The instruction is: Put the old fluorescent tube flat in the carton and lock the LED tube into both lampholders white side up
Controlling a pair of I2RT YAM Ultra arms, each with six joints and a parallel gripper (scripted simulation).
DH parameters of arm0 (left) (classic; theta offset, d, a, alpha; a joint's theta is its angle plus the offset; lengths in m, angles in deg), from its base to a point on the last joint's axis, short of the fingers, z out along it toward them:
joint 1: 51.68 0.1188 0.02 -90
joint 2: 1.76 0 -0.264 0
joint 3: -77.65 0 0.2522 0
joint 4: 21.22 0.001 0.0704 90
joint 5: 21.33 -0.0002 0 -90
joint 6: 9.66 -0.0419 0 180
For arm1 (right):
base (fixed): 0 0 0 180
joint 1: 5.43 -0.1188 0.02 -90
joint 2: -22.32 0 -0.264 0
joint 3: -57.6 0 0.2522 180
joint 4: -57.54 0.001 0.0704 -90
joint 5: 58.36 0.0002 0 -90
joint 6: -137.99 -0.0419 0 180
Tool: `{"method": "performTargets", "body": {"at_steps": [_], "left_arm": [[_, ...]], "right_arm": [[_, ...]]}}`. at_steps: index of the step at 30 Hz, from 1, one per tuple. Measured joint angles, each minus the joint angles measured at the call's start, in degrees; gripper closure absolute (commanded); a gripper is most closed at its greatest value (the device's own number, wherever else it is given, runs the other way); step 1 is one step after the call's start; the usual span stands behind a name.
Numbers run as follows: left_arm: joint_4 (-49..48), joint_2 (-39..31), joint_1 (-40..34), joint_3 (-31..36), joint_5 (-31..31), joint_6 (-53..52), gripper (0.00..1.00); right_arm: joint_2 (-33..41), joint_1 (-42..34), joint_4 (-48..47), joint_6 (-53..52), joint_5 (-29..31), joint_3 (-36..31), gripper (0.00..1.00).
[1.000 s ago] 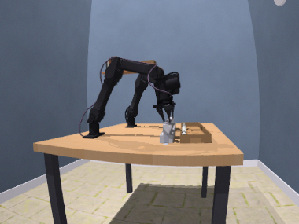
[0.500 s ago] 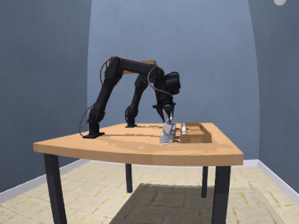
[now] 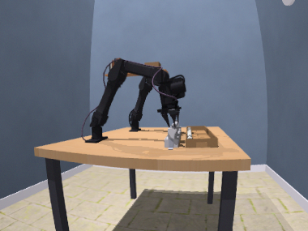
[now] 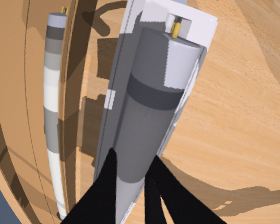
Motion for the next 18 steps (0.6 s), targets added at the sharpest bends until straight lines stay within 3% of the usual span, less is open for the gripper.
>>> {"method": "performTargets", "body": {"at_steps": [18], "left_arm": [[-1.4, 0.2, 0.0, 1.3, 0.0, 0.0, 0.89]], "right_arm": [[-0.1, 0.0, -1.5, 0.0, 0.0, -1.3, 0.89]]}}
